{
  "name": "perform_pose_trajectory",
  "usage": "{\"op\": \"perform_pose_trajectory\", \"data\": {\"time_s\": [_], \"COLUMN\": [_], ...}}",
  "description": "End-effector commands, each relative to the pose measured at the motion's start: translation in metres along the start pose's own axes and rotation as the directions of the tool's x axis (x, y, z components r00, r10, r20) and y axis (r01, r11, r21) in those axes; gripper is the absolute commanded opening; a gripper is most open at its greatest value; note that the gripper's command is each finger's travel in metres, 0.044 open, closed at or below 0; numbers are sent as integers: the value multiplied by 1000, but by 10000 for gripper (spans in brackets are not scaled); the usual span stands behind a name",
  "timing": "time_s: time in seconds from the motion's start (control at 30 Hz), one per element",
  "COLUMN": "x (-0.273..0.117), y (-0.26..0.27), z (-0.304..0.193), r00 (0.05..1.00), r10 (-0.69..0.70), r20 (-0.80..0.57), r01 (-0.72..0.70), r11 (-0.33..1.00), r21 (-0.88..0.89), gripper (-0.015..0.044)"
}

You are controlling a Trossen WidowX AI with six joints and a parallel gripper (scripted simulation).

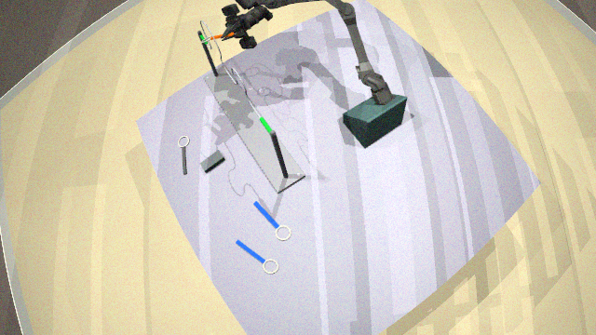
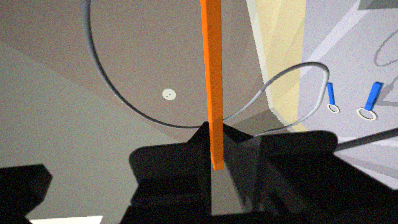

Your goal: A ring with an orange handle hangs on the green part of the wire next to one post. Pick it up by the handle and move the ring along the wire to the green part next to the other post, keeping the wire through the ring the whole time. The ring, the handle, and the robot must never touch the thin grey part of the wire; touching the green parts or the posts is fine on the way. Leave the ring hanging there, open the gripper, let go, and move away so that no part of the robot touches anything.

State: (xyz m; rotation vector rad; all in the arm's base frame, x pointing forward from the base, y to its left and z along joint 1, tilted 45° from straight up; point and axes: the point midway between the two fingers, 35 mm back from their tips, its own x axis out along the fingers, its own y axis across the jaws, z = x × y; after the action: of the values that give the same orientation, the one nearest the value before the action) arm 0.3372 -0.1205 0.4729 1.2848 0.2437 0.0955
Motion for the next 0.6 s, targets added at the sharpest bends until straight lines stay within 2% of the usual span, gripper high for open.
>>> {"op": "perform_pose_trajectory", "data": {"time_s": [0.0,0.57], "x": [1,0], "y": [4,9], "z": [1,2], "r00": [1000,999], "r10": [1,-51], "r20": [-2,3], "r01": [-1,52], "r11": [1000,996], "r21": [21,-75], "gripper": [-150,-150]}}
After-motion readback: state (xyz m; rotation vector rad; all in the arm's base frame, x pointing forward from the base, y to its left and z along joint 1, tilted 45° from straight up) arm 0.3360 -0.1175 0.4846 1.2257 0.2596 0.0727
